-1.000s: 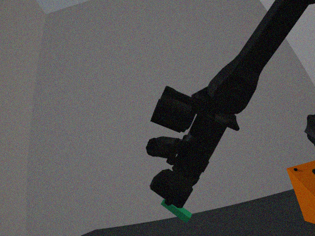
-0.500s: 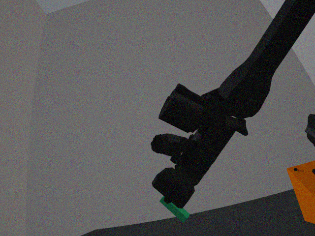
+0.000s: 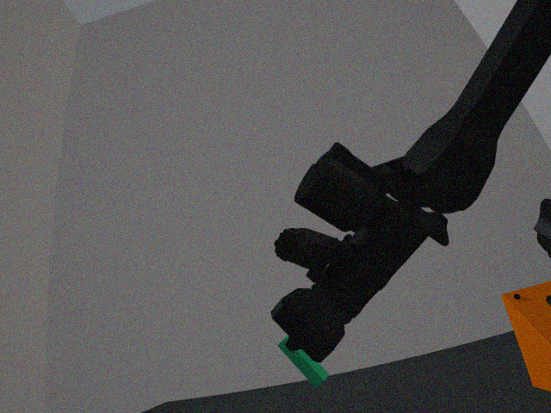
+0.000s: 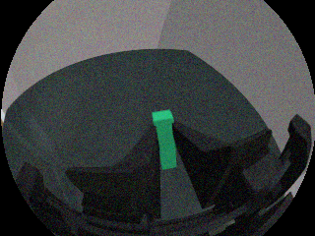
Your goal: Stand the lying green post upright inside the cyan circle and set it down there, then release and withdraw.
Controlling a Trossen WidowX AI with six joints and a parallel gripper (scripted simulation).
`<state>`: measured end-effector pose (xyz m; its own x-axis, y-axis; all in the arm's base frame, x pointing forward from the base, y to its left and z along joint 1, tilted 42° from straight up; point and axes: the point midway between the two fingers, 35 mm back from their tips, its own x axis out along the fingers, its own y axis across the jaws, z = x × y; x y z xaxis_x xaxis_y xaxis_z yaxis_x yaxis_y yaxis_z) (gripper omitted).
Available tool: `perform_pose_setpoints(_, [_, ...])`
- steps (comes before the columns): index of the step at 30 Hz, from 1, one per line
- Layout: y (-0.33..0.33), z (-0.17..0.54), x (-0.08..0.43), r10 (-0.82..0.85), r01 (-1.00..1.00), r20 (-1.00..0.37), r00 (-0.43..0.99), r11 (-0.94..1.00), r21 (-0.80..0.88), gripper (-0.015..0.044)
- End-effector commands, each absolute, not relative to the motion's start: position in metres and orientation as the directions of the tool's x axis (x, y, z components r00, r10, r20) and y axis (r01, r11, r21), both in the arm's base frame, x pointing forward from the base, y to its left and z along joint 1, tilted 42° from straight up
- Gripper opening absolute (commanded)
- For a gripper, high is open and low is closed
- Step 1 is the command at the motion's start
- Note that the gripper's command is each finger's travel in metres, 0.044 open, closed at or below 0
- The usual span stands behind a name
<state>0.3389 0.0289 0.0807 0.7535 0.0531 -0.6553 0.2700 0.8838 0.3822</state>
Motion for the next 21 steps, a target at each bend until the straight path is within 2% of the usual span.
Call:
perform_pose_setpoints(1, [0.0283,0.0841,0.3366,0.039,0.277,-0.628,0.777,0.875,0.397,0.0023])
perform_pose_setpoints(21, [0.0285,0.0934,0.3285,0.001,0.281,-0.522,0.853,0.841,0.462,0.0023])
